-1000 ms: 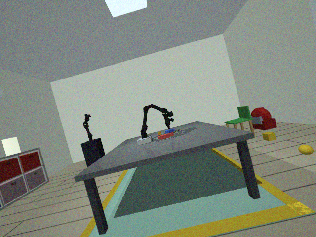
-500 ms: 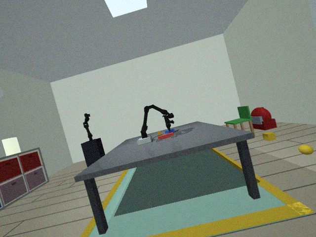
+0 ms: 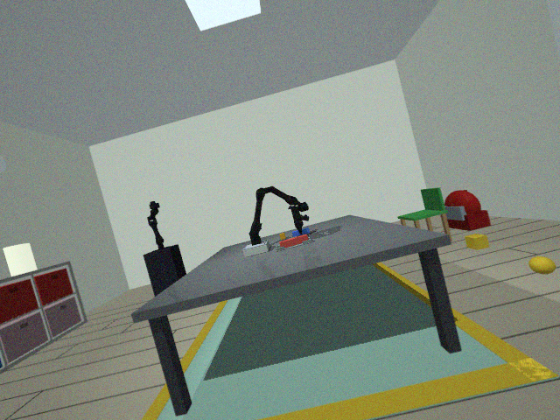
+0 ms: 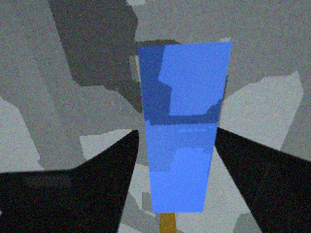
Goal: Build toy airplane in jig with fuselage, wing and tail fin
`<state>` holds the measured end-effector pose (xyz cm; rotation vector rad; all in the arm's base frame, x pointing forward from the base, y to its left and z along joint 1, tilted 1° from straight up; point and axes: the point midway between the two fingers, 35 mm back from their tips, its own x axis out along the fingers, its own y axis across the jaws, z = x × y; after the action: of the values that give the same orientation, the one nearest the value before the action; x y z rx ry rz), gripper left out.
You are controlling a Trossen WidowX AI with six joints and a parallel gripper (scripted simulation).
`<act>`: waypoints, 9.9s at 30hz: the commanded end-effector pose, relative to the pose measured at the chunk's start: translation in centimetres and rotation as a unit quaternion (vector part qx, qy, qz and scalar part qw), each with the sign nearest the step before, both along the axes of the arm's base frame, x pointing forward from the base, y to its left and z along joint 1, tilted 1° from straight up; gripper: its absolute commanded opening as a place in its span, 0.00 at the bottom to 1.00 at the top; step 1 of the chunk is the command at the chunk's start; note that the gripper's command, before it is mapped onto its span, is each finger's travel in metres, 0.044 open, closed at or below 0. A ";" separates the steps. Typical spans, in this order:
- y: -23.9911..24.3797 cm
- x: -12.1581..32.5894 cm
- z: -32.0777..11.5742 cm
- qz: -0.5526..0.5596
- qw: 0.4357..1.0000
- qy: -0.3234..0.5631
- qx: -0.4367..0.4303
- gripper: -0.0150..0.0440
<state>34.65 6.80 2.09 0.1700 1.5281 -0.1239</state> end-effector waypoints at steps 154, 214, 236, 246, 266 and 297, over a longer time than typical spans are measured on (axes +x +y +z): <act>-24.7 -8.9 7.1 -0.657 0.754 0.012 0.017 0.58; -24.6 -8.7 3.3 -0.655 0.756 0.015 0.016 0.78; -24.8 -8.9 11.9 -0.657 0.754 0.012 0.017 1.00; -24.9 -8.8 11.9 -0.391 0.920 0.008 0.006 1.00; -25.0 -8.7 11.8 -0.039 0.999 0.003 -0.009 1.00; 3.4 -14.0 9.7 -0.039 0.999 0.005 0.003 1.00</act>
<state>20.90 10.03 13.36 0.2277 1.5259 -0.1705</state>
